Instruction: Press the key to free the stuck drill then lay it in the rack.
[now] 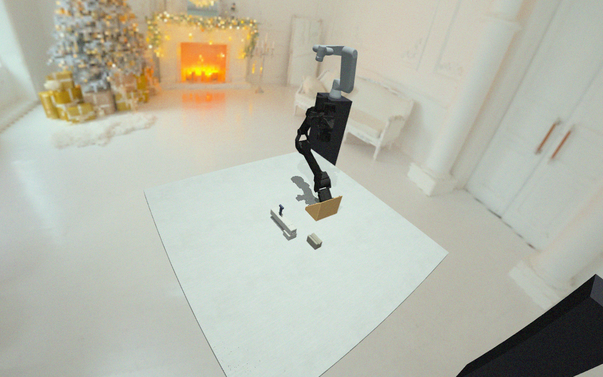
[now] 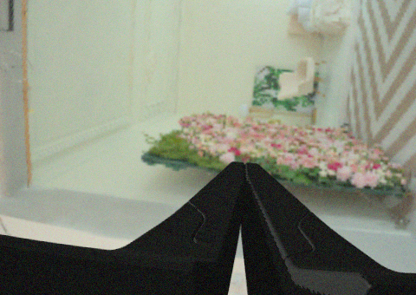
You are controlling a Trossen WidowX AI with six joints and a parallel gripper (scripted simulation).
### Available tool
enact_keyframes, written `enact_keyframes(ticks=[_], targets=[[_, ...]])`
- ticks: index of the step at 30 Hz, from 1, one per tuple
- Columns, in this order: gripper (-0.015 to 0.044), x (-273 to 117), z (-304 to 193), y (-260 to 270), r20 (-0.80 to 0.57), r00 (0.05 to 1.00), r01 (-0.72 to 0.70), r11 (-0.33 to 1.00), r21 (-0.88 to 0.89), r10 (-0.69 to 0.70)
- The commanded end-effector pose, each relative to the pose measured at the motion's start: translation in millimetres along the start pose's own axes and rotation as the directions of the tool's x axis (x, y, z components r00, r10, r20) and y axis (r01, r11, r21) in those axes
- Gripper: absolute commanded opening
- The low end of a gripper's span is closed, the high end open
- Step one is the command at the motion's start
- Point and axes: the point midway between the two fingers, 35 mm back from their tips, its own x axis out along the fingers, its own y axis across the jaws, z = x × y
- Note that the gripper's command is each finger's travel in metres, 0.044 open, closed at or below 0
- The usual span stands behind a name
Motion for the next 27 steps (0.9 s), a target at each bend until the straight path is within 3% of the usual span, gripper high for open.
enact_keyframes(ticks=[1,7,15,20,24,27], targets=[[0.0,44,29,-46,0.081,0.973,0.219,0.975,-0.04,-0.215],[0.0,78,76,-108,0.188,0.855,0.507,0.855,-0.103,-0.484],[0.0,86,144,-226,0.215,0.505,0.863,0.483,-0.147,-0.836],[0.0,70,170,-299,0.14,0.225,0.947,0.182,-0.266,-0.964],[0.0,46,182,-356,0.038,-0.017,0.905,-0.032,-0.425,-0.999],[0.0,42,183,-365,0.018,-0.057,0.888,-0.059,-0.455,-0.998]])
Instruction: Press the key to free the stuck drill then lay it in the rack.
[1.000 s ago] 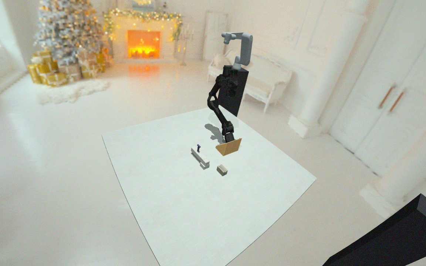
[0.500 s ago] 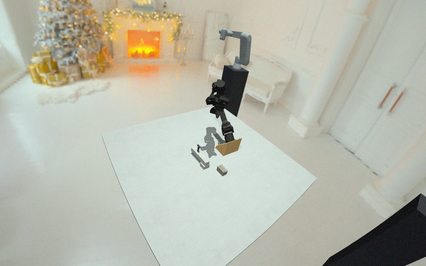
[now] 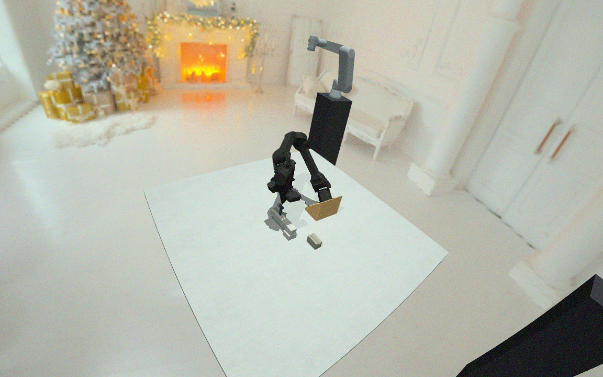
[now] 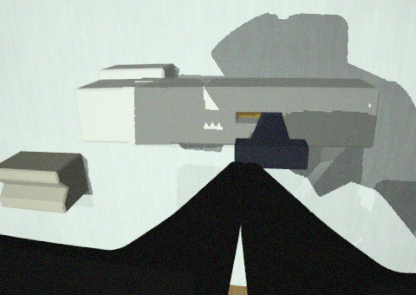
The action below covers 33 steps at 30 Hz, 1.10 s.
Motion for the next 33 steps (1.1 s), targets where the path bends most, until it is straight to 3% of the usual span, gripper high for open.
enact_keyframes(ticks=[1,33], targets=[[0.0,18,-5,-9,-0.062,0.996,0.059,0.994,-0.087,-0.065],[0.0,33,-7,-11,-0.062,0.996,0.06,0.994,-0.087,-0.066]])
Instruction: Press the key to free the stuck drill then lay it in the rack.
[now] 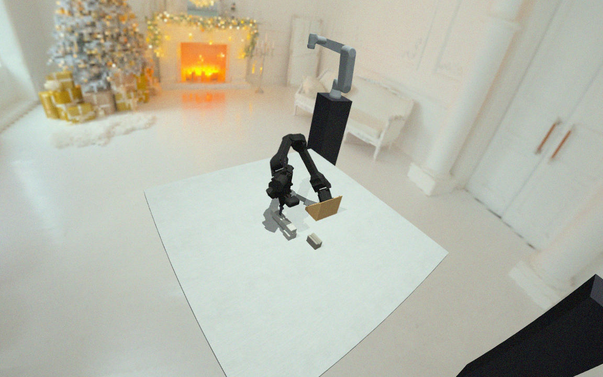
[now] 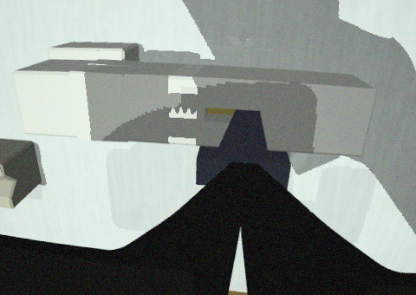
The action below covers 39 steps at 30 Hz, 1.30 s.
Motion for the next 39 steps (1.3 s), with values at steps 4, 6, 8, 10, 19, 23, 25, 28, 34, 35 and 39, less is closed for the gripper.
enact_keyframes(ticks=[4,6,8,10,19,23,25,28,34,35,39], targets=[[0.0,5,0,0,-0.004,1.0,0.008,1.0,-0.01,-0.008],[0.0,6,1,1,-0.004,1.0,0.008,1.0,-0.01,-0.008],[0.0,7,2,1,-0.004,1.0,0.008,1.0,-0.01,-0.008],[0.0,7,2,1,-0.004,1.0,0.008,1.0,-0.01,-0.008],[0.0,10,2,1,-0.004,1.0,0.008,1.0,-0.01,-0.009],[0.0,12,1,1,-0.004,1.0,0.009,1.0,-0.01,-0.009],[0.0,12,1,2,-0.004,1.0,0.009,1.0,-0.01,-0.009],[0.0,13,0,1,-0.004,1.0,0.009,1.0,-0.01,-0.009],[0.0,15,-2,1,-0.004,1.0,0.009,1.0,-0.01,-0.009],[0.0,15,-2,1,-0.004,1.0,0.009,1.0,-0.01,-0.009],[0.0,17,-3,1,-0.004,1.0,0.009,1.0,-0.01,-0.009]])
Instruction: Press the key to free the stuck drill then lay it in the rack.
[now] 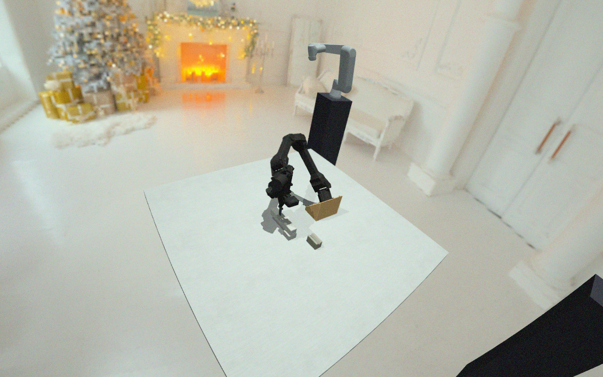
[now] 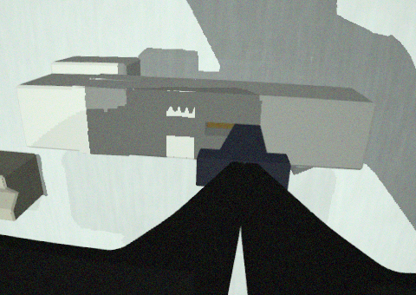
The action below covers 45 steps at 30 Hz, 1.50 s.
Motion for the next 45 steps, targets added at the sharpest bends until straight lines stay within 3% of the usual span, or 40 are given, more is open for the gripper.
enact_keyframes(ticks=[1,26,36,40,43,45], targets=[[0.0,13,-6,0,-0.031,0.999,0.012,1.0,-0.009,-0.012],[0.0,26,-8,-2,-0.031,0.999,0.013,1.0,-0.009,-0.013],[0.0262,-49,1,2,-0.032,0.999,0.009,1.0,-0.01,-0.01],[0.0368,-41,0,2,-0.015,1.0,0.009,0.999,-0.033,-0.009],[0.044,-28,5,28,-0.017,1.0,0.003,0.963,-0.269,-0.007],[0.044,-17,7,50,-0.018,1.0,-0.003,0.886,-0.463,-0.006]])
